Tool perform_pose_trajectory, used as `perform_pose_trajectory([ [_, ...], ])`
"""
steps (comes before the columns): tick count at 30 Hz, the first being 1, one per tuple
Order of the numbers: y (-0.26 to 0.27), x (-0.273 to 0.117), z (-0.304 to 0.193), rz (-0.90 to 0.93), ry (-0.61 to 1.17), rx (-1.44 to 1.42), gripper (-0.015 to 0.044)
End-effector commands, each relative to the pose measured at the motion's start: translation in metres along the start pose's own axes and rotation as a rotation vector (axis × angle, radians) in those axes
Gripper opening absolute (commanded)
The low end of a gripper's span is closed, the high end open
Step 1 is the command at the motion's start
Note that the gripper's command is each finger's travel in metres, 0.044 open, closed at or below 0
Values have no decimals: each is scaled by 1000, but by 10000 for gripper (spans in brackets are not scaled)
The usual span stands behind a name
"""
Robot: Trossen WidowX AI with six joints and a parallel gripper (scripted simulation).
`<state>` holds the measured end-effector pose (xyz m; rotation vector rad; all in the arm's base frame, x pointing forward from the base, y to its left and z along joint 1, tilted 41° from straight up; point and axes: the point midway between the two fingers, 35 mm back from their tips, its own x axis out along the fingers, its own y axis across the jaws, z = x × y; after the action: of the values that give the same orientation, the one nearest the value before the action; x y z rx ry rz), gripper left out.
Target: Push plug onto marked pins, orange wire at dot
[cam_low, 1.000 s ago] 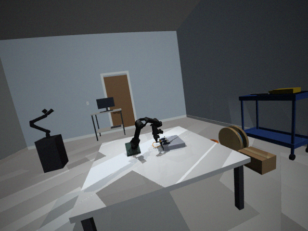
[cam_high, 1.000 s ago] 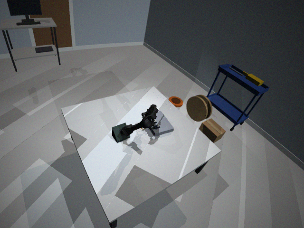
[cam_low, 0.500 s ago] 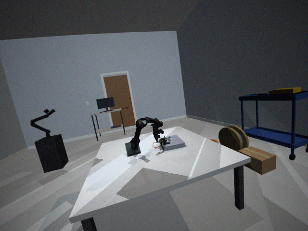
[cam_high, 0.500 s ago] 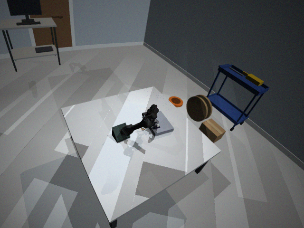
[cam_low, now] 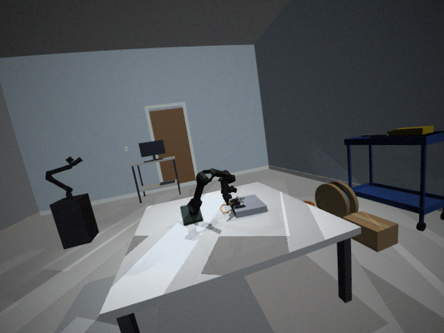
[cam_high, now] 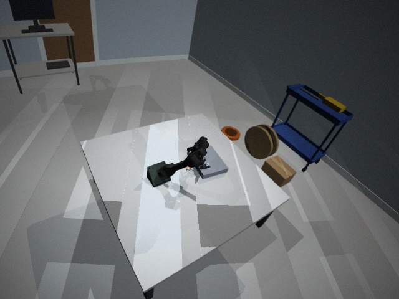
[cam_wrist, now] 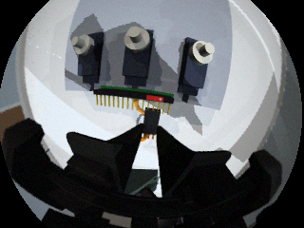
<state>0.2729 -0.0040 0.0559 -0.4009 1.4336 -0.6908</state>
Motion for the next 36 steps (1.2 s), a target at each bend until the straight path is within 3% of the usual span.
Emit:
perform_pose_trajectory([
  [1,-1,0,3,-3,0,-4,0],
  [18,-3,0,14,-3,0,-4,0],
  [27,0,1,11,-3,0,-4,236],
  [34,1,-54,11,-1,1,-5,420],
  [36,0,-56,11,-2,1,-5,440],
])
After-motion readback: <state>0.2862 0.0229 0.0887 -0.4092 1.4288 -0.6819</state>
